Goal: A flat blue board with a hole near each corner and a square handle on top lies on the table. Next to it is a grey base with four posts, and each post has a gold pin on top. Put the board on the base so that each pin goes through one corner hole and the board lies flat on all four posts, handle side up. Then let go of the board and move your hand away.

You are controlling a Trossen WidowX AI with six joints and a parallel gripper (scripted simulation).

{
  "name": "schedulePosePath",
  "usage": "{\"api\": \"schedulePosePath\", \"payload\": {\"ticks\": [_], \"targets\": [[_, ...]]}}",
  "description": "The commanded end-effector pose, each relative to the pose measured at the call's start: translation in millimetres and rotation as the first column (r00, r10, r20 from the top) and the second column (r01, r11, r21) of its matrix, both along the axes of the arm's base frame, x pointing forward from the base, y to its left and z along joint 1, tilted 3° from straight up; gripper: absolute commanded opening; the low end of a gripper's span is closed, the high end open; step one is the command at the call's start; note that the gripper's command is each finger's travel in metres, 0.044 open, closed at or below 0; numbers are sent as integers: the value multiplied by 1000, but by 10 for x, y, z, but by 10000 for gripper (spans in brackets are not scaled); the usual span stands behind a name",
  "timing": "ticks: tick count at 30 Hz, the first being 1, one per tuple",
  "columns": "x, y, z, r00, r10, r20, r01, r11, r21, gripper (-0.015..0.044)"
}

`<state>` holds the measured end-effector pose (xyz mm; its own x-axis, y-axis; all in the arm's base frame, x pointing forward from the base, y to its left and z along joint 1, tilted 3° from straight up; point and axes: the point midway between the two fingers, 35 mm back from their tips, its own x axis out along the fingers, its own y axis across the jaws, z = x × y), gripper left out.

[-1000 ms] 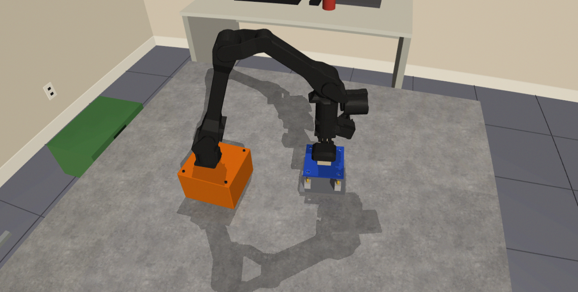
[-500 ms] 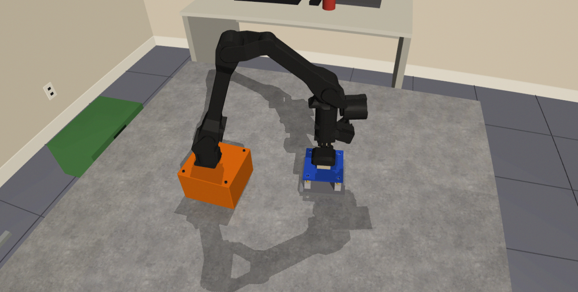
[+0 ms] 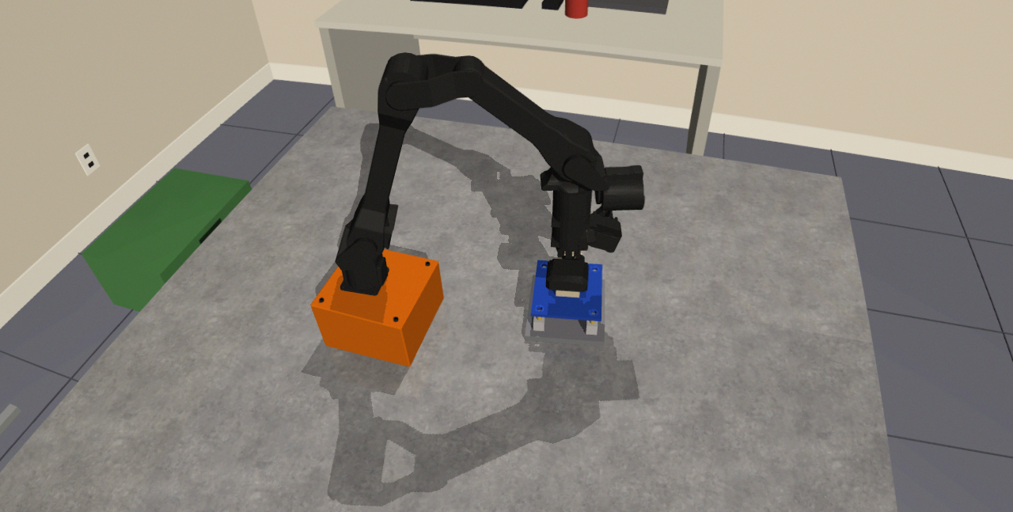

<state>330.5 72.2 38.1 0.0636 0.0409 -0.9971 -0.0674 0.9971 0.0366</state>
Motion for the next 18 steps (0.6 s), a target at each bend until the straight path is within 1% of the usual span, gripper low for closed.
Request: {"api": "schedulePosePath", "payload": {"ticks": [1, 17, 18], "targets": [[-3, 0, -23, 1000, 0, -1, 0, 1000, 0, 0], [4, 4, -109, 1000, -3, -1, 3, 1000, 0, 0], [4, 3, -93, 1000, 1, -1, -1, 1000, 0, 26]]}}
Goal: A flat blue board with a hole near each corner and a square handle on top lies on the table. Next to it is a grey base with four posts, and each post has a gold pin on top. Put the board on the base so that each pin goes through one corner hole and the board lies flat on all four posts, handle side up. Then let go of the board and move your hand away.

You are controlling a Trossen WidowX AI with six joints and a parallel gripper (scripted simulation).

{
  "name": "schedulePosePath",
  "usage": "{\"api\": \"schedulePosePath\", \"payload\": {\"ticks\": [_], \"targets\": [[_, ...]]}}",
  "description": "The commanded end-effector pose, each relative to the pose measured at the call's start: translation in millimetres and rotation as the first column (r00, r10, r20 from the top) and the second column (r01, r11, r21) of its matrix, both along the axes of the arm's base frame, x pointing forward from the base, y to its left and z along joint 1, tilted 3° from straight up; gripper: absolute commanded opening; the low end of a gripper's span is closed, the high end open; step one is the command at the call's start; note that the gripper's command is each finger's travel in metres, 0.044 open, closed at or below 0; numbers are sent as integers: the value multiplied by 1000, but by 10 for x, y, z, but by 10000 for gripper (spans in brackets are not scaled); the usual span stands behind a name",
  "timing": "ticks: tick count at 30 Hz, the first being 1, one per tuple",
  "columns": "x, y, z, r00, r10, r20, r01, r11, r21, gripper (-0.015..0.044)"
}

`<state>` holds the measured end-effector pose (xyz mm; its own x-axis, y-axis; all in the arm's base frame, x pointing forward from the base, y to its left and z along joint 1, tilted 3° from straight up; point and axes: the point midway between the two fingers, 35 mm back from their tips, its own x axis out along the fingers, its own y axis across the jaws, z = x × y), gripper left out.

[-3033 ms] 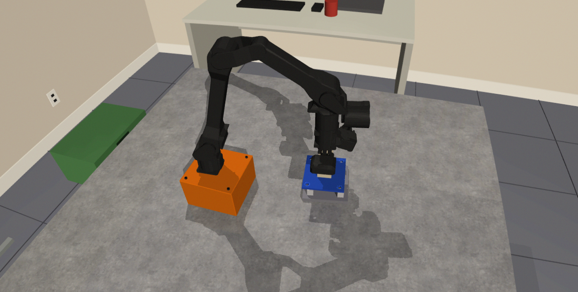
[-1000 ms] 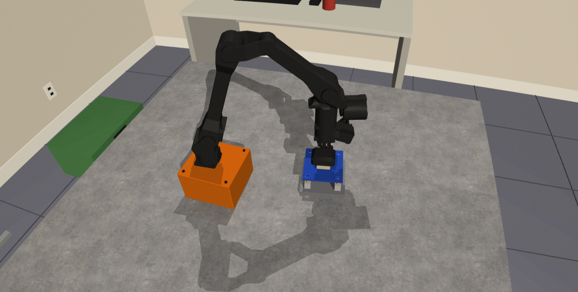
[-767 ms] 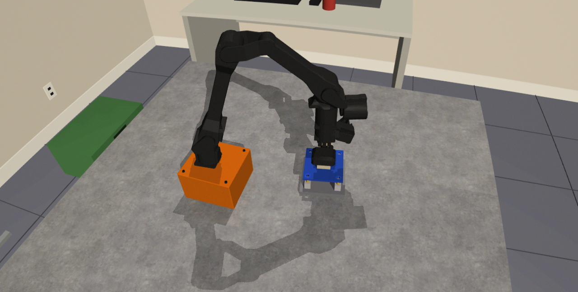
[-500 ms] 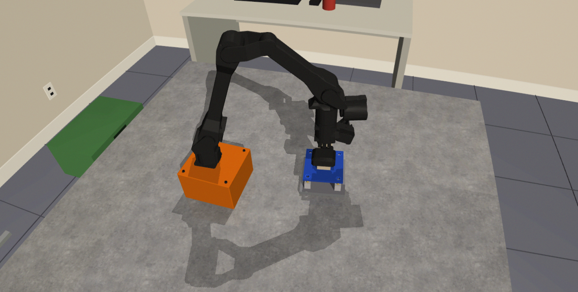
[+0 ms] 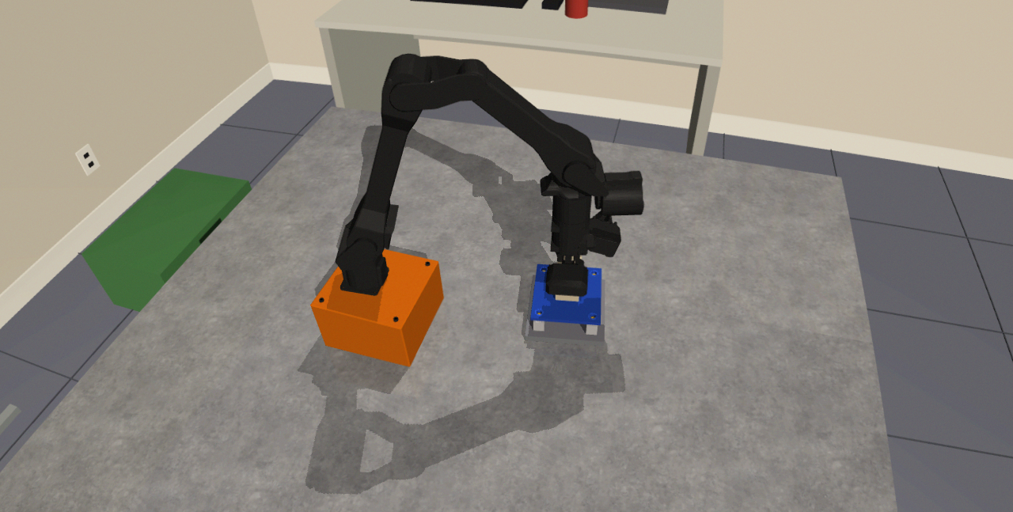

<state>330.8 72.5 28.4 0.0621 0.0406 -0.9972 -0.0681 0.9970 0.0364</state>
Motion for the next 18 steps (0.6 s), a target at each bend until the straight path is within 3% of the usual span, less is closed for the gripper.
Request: {"api": "schedulePosePath", "payload": {"ticks": [1, 15, 18], "targets": [[1, 0, 4, 1000, 0, 1, 0, 1000, 0, 52], [1, 0, 15, 1000, 0, 1, 0, 1000, 0, 420], [-3, -5, 168, 1000, -1, 1, 1, 1000, 0, 440]]}}
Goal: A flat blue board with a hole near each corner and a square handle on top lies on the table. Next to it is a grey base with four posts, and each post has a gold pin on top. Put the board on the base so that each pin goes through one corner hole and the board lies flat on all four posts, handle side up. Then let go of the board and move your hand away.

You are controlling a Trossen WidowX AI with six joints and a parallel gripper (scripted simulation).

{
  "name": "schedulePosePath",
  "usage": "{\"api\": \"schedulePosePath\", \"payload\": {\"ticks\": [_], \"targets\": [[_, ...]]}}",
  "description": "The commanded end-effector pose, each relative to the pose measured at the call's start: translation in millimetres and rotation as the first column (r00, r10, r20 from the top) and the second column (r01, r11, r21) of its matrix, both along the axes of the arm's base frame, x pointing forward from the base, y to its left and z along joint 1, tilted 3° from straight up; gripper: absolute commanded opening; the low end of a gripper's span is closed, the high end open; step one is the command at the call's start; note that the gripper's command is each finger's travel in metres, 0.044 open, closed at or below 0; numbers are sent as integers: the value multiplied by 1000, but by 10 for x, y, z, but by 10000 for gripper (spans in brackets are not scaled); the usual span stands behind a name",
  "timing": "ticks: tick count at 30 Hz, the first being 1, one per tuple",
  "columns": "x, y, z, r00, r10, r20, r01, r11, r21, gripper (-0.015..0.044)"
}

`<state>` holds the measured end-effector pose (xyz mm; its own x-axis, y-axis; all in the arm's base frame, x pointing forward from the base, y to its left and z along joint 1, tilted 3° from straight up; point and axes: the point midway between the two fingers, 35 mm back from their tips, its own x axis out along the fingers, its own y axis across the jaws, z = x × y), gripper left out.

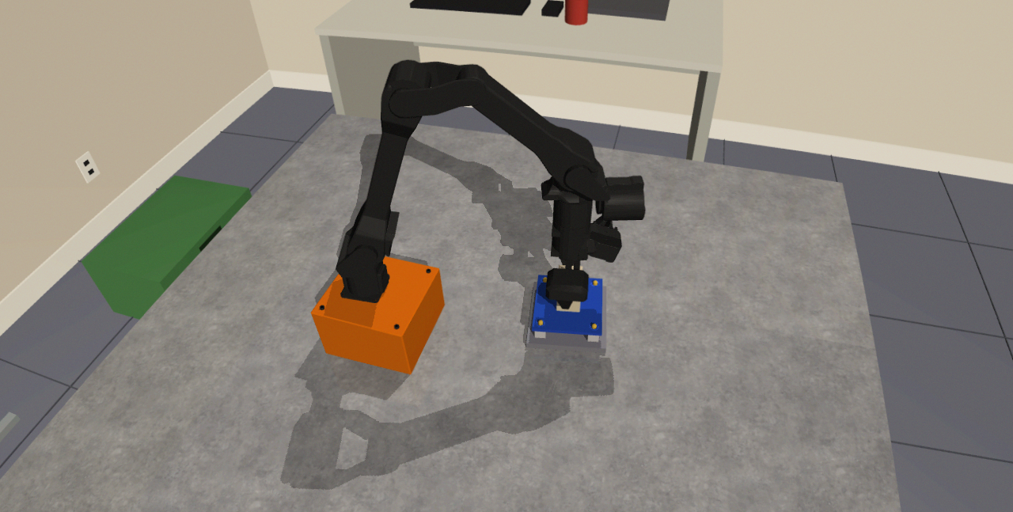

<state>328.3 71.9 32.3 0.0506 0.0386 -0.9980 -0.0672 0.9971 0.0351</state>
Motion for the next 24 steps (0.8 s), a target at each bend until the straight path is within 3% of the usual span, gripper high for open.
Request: {"api": "schedulePosePath", "payload": {"ticks": [1, 7, 11, 24], "targets": [[18, -1, 197, 1000, 0, 12, 0, 1000, 2, 440], [-2, -9, 385, 1000, 0, 11, 0, 1000, 2, 440], [-56, -32, 772, 1000, -2, 11, 2, 1000, 2, 440], [-61, -34, 797, 1000, -2, 11, 2, 1000, 2, 440]]}}
